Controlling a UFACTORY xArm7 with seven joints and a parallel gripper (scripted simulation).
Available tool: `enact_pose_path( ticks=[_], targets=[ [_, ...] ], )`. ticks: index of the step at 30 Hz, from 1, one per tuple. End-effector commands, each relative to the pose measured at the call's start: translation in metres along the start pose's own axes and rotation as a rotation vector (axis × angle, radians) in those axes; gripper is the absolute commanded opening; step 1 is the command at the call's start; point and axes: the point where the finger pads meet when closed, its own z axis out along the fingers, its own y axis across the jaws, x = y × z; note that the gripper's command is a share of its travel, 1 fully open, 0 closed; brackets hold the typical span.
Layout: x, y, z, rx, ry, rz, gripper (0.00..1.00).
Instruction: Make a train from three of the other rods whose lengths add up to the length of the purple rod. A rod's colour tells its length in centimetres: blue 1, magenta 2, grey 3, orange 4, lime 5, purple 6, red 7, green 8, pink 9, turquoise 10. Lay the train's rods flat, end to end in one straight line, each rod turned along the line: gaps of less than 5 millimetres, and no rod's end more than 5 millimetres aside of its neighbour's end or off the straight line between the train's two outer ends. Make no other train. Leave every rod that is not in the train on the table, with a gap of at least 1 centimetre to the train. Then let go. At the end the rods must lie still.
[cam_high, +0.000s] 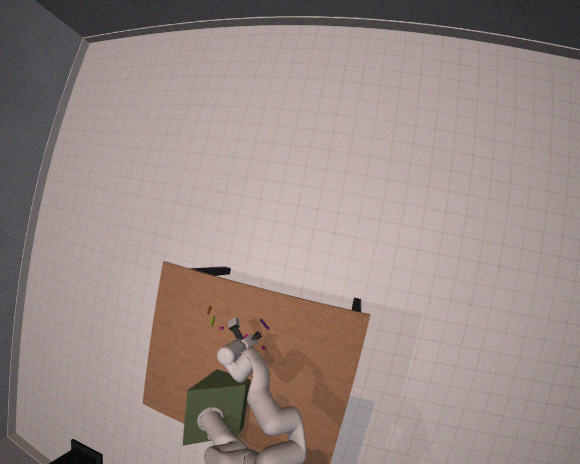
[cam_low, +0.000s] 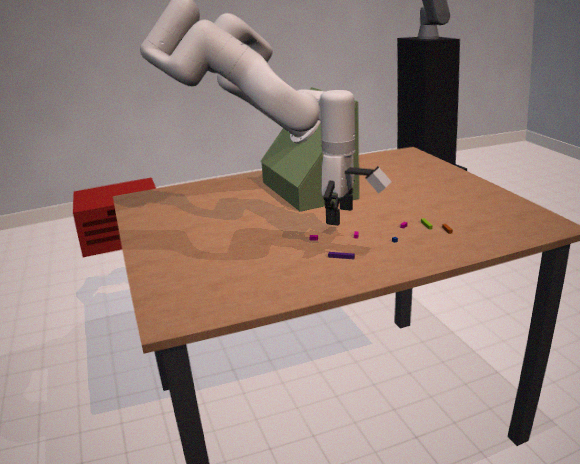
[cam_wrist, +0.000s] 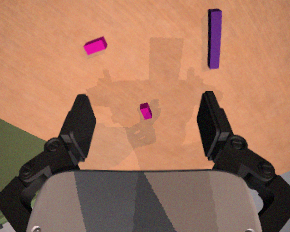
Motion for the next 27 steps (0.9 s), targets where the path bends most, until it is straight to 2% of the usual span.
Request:
enact_pose_path(
  ticks=[1, 5, 9, 11, 13, 27],
  targets=[
    [0.002, 0.0, -0.002, -0.002, 0.004, 0.0, 1.0],
    [0.002, 0.001, -0.002, -0.002, 0.004, -0.008, 1.0],
    [0.007, 0.006, -0.001, -0.003, 0.004, -0.144, 1.0],
    [0.007, 0.006, -0.001, -0.003, 0.004, -0.144, 1.0],
    [0.011, 0.01, -0.001, -0.004, 0.003, -0.265, 1.0],
    [0.025, 0.024, -0.001, -0.004, 0.003, -0.663, 1.0]
  ],
)
